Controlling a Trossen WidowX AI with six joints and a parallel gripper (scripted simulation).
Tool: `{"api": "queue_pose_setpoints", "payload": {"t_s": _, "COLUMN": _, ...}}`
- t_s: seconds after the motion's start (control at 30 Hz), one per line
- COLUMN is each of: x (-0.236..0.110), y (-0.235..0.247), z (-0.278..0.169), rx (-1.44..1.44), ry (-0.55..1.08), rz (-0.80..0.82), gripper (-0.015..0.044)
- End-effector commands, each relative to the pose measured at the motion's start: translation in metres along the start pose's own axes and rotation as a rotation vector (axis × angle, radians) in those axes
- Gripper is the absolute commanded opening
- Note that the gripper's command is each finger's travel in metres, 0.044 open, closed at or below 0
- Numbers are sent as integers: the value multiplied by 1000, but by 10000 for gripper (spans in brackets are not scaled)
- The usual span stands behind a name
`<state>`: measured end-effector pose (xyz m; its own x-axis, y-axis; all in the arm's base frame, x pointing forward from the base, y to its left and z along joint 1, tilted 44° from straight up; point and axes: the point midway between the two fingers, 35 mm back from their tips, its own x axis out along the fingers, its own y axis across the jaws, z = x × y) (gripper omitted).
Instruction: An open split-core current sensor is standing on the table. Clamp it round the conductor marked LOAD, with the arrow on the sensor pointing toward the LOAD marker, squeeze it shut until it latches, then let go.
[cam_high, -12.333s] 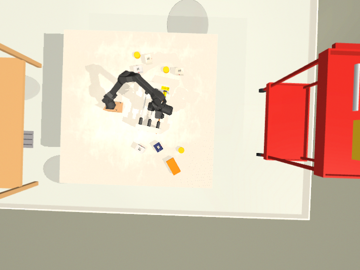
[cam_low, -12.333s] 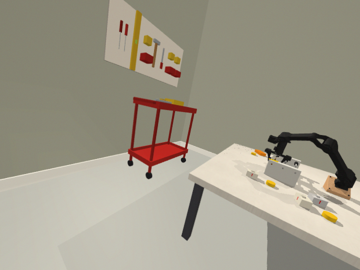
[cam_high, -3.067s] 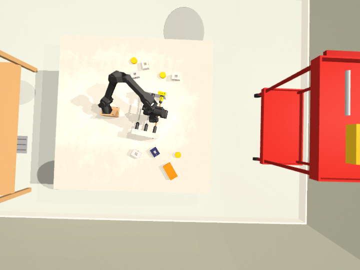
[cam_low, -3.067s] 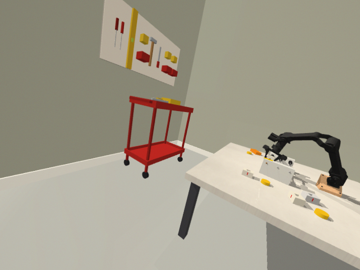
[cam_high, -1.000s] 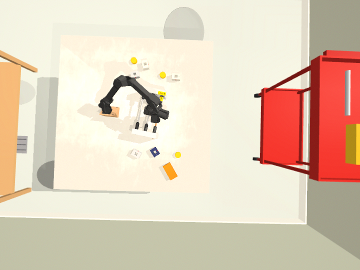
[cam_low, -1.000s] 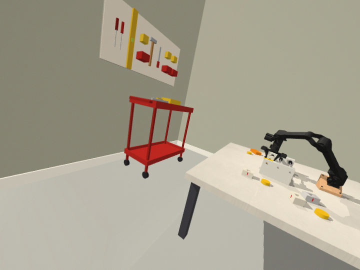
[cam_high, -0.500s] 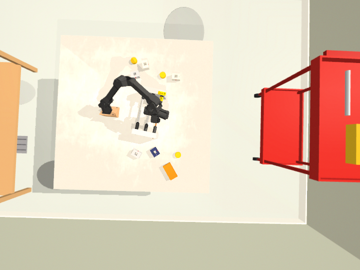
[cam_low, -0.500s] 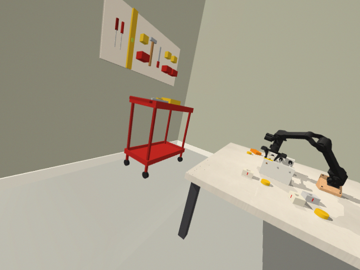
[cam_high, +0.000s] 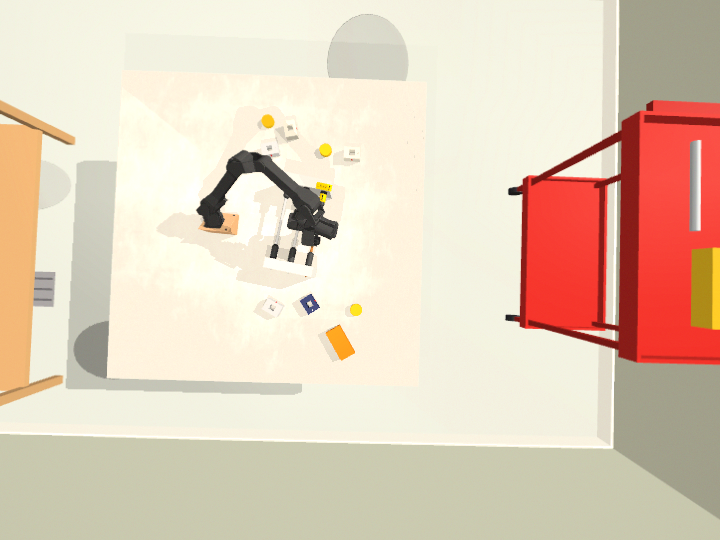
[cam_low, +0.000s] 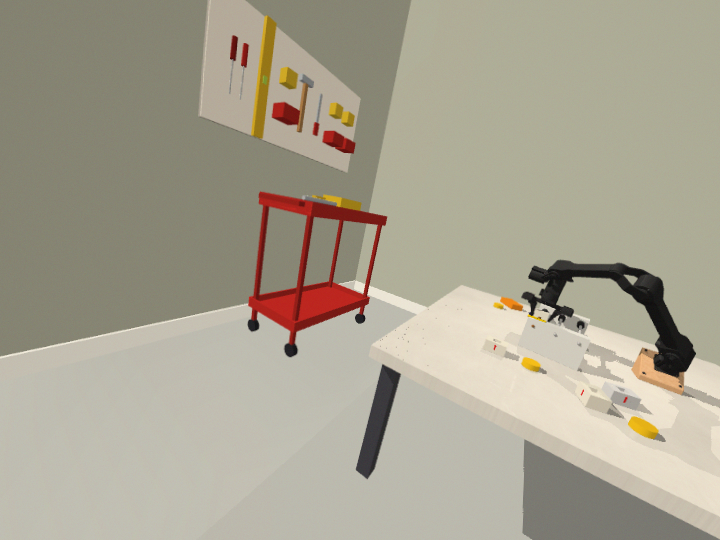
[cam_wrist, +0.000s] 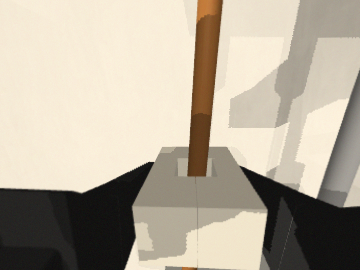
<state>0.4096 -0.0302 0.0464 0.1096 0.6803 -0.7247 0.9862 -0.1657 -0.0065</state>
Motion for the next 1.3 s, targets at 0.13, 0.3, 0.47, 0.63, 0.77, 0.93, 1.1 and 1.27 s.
{"api": "queue_pose_setpoints", "payload": {"t_s": 0.13, "x": 0, "y": 0, "z": 0, "rx": 0, "ry": 0, "rz": 0, "gripper": 346}}
{"api": "queue_pose_setpoints", "payload": {"t_s": 0.3, "x": 0, "y": 0, "z": 0, "rx": 0, "ry": 0, "rz": 0, "gripper": 440}}
{"api": "queue_pose_setpoints", "payload": {"t_s": 0.47, "x": 0, "y": 0, "z": 0, "rx": 0, "ry": 0, "rz": 0, "gripper": 440}}
{"api": "queue_pose_setpoints", "payload": {"t_s": 0.63, "x": -25, "y": -3, "z": 1, "rx": 0, "ry": 0, "rz": 46, "gripper": 440}}
{"api": "queue_pose_setpoints", "payload": {"t_s": 0.77, "x": -89, "y": -18, "z": 4, "rx": -1, "ry": -10, "rz": 171, "gripper": 440}}
{"api": "queue_pose_setpoints", "payload": {"t_s": 0.93, "x": -99, "y": -21, "z": 4, "rx": -1, "ry": -13, "rz": 191, "gripper": 440}}
{"api": "queue_pose_setpoints", "payload": {"t_s": 1.1, "x": -99, "y": -21, "z": 4, "rx": -1, "ry": -13, "rz": 191, "gripper": 440}}
{"api": "queue_pose_setpoints", "payload": {"t_s": 1.27, "x": -99, "y": -21, "z": 4, "rx": -1, "ry": -13, "rz": 191, "gripper": 440}}
